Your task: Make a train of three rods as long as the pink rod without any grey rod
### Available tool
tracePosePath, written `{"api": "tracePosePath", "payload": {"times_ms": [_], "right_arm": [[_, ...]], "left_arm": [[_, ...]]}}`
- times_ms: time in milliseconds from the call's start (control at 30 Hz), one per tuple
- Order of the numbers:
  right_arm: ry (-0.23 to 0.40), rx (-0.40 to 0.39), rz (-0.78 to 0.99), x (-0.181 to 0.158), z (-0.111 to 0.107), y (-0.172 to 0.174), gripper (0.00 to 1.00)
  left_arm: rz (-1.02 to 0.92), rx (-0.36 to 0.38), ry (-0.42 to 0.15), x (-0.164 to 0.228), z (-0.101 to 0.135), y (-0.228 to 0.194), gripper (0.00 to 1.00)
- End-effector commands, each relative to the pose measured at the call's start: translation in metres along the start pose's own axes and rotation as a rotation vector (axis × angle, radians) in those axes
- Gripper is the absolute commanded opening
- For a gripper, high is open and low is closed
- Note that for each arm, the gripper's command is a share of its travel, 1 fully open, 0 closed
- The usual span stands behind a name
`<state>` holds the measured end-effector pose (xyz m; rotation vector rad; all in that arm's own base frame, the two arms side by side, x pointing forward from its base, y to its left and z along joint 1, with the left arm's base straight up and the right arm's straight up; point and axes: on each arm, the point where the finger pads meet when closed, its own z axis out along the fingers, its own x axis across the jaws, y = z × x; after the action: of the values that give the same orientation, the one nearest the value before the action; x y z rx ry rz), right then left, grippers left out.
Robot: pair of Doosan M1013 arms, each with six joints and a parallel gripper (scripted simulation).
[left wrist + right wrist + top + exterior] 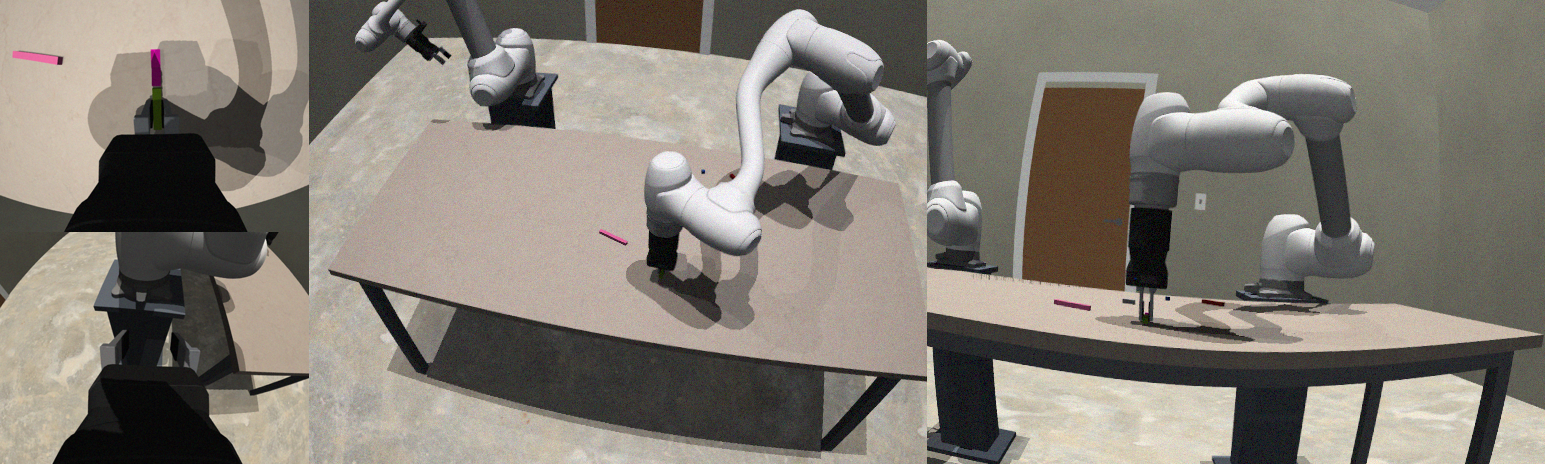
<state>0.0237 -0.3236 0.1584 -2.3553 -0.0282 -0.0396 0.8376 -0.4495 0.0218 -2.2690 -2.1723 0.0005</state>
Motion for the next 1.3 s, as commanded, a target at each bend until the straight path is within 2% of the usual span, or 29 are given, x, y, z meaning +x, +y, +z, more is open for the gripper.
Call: {"api": "tracePosePath", "payload": {"times_ms": [0, 933, 967, 1033, 1067, 1200, 1233, 1267], "right_arm": [[0.0, -0.001, 0.0, 0.0001, -0.0005, -0.0001, 1.0], [0.0, -0.001, 0.0, 0.0001, -0.0005, -0.0001, 1.0], [0.0, -0.001, 0.0, 0.0001, -0.0005, -0.0001, 1.0], [0.0, -0.001, 0.0, 0.0001, -0.0005, -0.0001, 1.0], [0.0, -0.001, 0.0, 0.0001, -0.0005, -0.0001, 1.0], [0.0, -0.001, 0.0, 0.0001, -0.0005, -0.0001, 1.0], [0.0, -0.001, 0.0, 0.0001, -0.0005, -0.0001, 1.0], [0.0, -0.001, 0.0, 0.0001, -0.0005, -0.0001, 1.0]], "left_arm": [[0.0, -0.002, -0.001, -0.0004, -0.0019, 0.0001, 0.24], [0.0, -0.002, -0.001, -0.0004, -0.0019, -0.0019, 0.24], [0.0, -0.002, -0.001, -0.0004, -0.0019, -0.0019, 0.3], [0.0, -0.002, -0.001, -0.0004, -0.0019, -0.0019, 0.3], [0.0, -0.002, -0.001, -0.0004, -0.0019, -0.0019, 0.36], [0.0, -0.002, -0.001, -0.0004, -0.0019, -0.0019, 0.36], [0.0, -0.002, -0.001, -0.0004, -0.0019, -0.0019, 0.42], [0.0, -0.002, -0.001, -0.0004, -0.0019, -0.0019, 0.42]]}}
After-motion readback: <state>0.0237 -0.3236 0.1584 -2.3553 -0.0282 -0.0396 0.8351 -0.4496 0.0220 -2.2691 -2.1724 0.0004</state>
